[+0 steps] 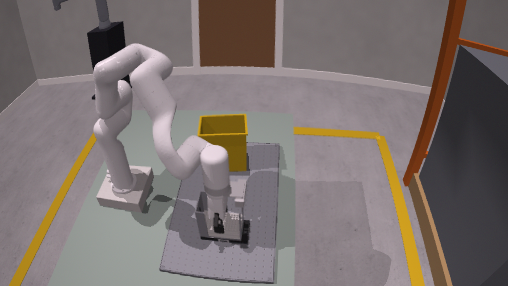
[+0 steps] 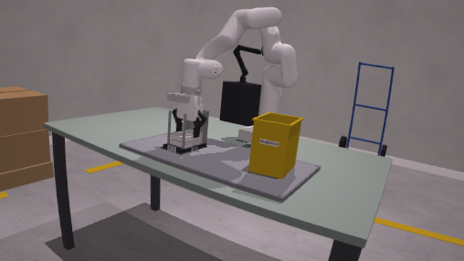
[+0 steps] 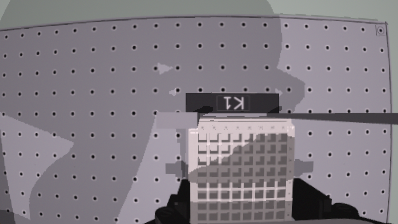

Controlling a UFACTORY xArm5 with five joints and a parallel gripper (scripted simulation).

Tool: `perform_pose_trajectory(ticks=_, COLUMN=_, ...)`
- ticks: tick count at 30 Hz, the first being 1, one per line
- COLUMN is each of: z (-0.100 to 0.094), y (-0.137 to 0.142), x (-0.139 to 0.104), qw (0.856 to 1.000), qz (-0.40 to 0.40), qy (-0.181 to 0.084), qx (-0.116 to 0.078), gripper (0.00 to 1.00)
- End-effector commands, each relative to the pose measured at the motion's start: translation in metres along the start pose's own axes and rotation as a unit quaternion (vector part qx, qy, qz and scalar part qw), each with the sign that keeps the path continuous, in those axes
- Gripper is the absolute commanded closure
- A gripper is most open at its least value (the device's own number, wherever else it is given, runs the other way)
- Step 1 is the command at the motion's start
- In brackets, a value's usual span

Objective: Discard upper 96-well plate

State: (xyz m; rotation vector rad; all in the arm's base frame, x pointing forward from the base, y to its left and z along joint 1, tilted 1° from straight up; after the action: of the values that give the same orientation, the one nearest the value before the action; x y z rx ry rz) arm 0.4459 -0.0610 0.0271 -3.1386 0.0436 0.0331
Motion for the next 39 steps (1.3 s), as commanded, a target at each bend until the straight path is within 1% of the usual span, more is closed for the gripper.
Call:
perform_pose_trajectory(ticks=1, z=-0.004, y=0.0, x=0.001, qw=1.0, qz=0.0, qy=0.002, qx=0.0, gripper=1.0)
perform_pose_trajectory(ticks=10, z=-0.01, y=0.0, x=0.001, qw=1.0, qz=0.0, qy=0.002, qx=0.0, gripper=1.0)
perform_pose_trajectory(ticks=18, z=-0.011, y=0.0, x=0.001, qw=1.0, qz=0.0, qy=0.002, qx=0.0, gripper=1.0)
perform_pose_trajectory(ticks=39, z=-0.043, y=0.0, x=0.001, qw=1.0, qz=0.0, qy=0.002, qx=0.0, gripper=1.0)
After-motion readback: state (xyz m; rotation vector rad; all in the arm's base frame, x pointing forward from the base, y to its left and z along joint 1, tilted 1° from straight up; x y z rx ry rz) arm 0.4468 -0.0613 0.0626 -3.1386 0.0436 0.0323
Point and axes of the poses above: the point where the finger pads meet when closed, its own z axis out along the fingers, its own y axis across the jaws, x = y × z, the point moved 1 cm from there along -z, back along the fingers, and after that the axes turned 12 degrees about z, right-handed, at the moved point
